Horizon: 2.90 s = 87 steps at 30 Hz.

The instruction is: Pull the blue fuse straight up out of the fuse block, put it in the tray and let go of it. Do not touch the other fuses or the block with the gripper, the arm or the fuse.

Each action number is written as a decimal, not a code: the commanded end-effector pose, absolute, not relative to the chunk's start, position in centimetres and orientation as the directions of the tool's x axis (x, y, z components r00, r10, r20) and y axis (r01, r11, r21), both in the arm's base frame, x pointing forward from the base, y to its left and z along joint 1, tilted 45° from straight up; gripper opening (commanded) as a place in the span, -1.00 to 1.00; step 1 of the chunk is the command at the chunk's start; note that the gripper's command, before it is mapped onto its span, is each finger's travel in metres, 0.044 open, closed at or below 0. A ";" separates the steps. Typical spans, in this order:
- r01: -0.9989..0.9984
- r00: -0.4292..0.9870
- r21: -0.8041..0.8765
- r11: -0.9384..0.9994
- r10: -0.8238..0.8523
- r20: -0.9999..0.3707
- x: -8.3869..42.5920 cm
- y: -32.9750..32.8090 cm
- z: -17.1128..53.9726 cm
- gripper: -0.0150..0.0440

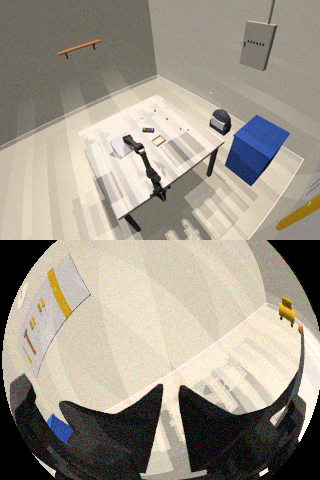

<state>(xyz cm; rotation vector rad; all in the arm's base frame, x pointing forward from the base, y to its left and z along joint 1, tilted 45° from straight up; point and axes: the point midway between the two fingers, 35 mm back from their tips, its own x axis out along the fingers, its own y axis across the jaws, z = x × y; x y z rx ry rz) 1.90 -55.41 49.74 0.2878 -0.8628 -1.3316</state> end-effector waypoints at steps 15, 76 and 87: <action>0.744 0.486 0.439 0.504 -0.859 0.162 28.9 -45.4 44.6 -0.25; -0.752 0.171 -0.537 0.381 -0.674 -0.718 28.4 8.4 -0.9 -0.25; -0.752 0.171 -0.537 0.381 -0.674 -0.718 28.5 8.3 -1.0 -0.25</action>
